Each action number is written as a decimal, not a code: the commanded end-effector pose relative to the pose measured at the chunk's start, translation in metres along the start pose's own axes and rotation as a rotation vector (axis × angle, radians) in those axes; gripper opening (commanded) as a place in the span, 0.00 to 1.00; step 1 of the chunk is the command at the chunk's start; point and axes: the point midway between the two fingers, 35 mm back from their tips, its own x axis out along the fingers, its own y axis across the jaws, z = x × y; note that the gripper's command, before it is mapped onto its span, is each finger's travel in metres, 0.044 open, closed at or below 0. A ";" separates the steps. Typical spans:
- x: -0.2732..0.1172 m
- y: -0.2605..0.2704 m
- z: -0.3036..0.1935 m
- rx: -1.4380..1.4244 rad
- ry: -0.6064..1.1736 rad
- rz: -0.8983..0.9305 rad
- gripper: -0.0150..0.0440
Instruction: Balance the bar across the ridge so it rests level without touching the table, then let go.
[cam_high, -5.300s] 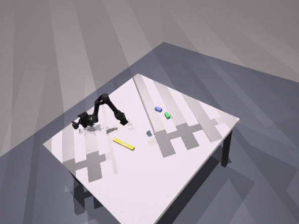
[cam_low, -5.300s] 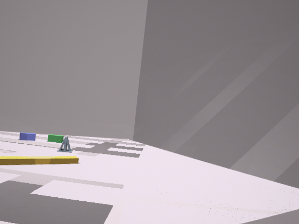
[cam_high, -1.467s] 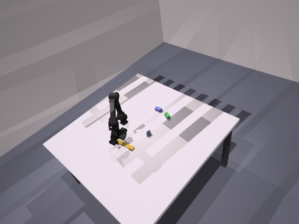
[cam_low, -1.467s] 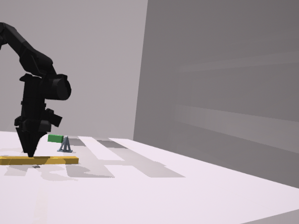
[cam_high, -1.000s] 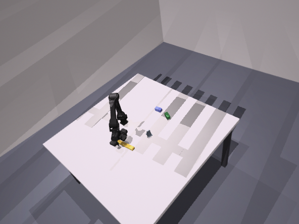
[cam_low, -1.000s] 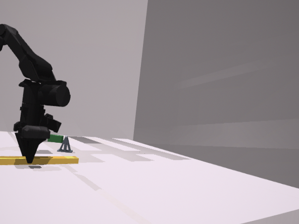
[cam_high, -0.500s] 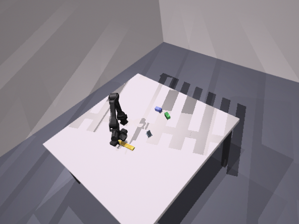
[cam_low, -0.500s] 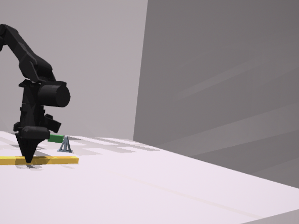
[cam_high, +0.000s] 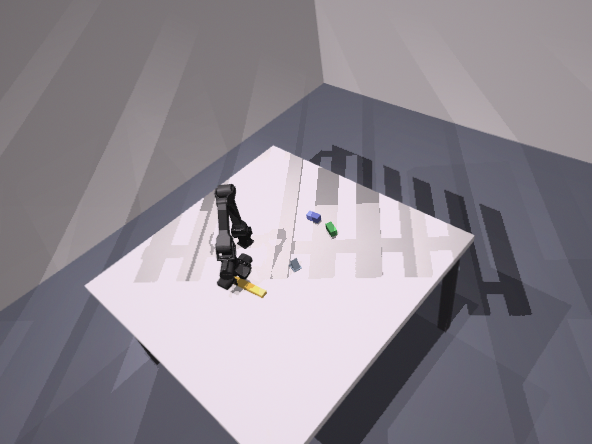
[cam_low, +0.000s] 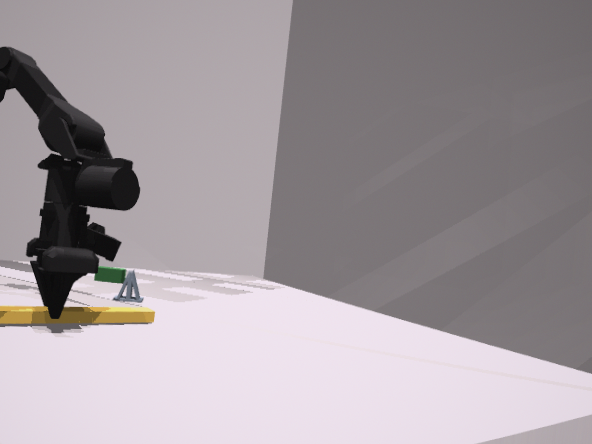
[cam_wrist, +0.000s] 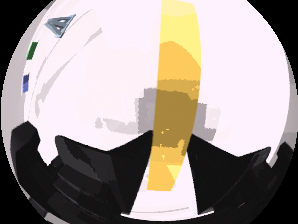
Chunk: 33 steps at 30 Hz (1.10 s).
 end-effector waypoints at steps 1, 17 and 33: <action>-0.011 -0.004 0.002 0.001 -0.008 -0.011 0.25; -0.051 -0.006 0.004 0.003 -0.009 -0.011 0.25; -0.092 -0.002 0.002 0.005 -0.010 -0.009 0.25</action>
